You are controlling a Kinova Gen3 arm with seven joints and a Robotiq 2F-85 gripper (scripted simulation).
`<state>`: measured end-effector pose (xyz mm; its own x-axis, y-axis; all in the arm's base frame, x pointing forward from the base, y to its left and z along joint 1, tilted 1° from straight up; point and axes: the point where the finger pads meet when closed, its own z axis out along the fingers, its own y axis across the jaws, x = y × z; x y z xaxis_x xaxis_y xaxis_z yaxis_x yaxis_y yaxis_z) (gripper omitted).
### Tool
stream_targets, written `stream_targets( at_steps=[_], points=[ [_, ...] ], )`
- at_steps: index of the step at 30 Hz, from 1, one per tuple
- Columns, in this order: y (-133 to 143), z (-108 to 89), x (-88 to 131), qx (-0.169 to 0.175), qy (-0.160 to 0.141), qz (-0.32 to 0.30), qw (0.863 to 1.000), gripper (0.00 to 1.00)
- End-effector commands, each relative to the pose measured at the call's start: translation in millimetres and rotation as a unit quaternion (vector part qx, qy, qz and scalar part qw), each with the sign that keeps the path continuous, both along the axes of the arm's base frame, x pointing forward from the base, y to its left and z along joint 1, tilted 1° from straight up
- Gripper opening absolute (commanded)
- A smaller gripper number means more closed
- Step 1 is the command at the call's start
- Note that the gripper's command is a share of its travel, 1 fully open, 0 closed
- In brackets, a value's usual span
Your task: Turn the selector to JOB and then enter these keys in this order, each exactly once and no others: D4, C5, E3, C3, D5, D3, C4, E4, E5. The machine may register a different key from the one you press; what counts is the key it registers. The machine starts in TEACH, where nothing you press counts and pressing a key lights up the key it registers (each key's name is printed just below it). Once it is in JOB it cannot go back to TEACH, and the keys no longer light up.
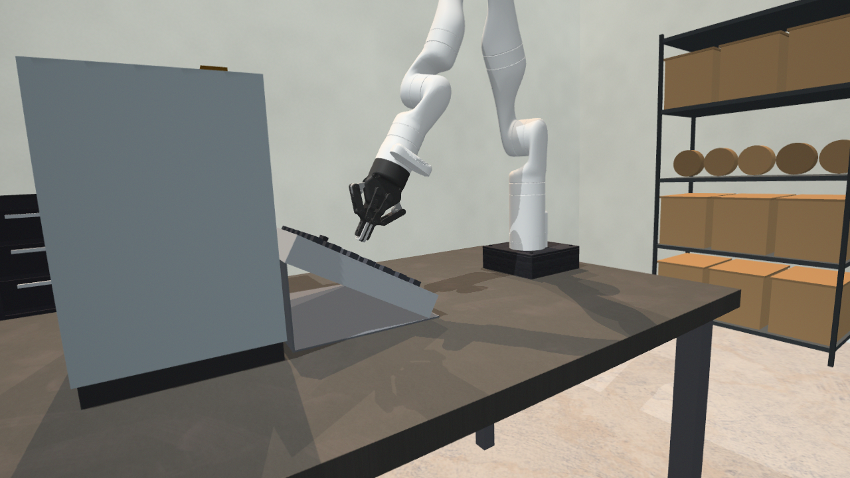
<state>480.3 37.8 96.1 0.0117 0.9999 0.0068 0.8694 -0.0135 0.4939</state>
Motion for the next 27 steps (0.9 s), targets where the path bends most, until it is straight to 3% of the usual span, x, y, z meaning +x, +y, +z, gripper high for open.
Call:
stream_targets(
  at_steps=[1, 27],
  points=[
    [-13.3, 5.4, 7.3, 0.002, -0.002, -0.005, 1.000, 0.10],
    [-13.9, -13.4, 18.7, 0.002, -0.002, -0.005, 1.000, 0.10]
  ],
)
